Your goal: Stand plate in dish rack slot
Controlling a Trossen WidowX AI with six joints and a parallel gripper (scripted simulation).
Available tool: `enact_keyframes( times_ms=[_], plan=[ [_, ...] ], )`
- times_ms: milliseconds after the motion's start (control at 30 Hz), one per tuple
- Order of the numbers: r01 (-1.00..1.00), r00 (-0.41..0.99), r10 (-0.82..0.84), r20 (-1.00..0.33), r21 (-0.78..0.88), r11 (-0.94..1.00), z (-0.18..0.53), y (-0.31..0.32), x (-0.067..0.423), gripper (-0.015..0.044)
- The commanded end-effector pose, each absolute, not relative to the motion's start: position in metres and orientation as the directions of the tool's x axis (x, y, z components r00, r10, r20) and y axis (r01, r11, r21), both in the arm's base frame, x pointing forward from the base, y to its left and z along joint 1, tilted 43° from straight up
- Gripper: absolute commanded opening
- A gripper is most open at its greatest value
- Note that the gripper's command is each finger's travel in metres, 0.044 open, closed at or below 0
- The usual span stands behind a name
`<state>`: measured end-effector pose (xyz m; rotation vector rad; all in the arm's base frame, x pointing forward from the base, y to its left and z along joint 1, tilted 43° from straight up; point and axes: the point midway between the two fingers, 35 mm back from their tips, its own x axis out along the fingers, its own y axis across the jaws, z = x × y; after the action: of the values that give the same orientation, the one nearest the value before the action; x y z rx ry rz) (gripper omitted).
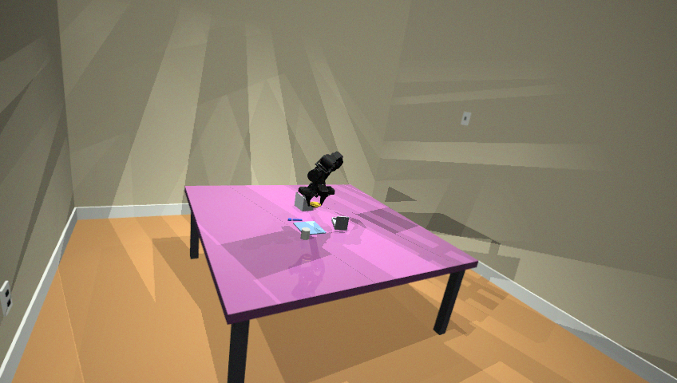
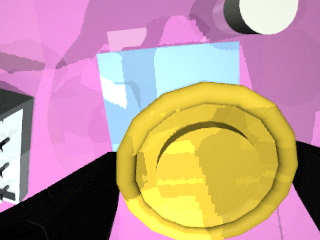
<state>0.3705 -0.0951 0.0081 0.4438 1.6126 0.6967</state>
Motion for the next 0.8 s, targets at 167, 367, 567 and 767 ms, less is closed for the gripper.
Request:
enact_keyframes(
  times_ms=[167,367,567,767],
  plan=[
    [0.114,-0.164,0.64,-0.751,0.63,0.768,0.038,-0.08,0.363,0.0],
    [0.313,-0.16,0.639,-0.753,0.575,0.756,0.062,-0.063,0.352,0.0],
    [0.499,-0.155,0.638,-0.754,0.498,0.709,0.085,-0.045,0.339,0.0],
    [0.665,-0.15,0.639,-0.755,0.401,0.63,0.105,-0.028,0.324,0.0]
  ],
)
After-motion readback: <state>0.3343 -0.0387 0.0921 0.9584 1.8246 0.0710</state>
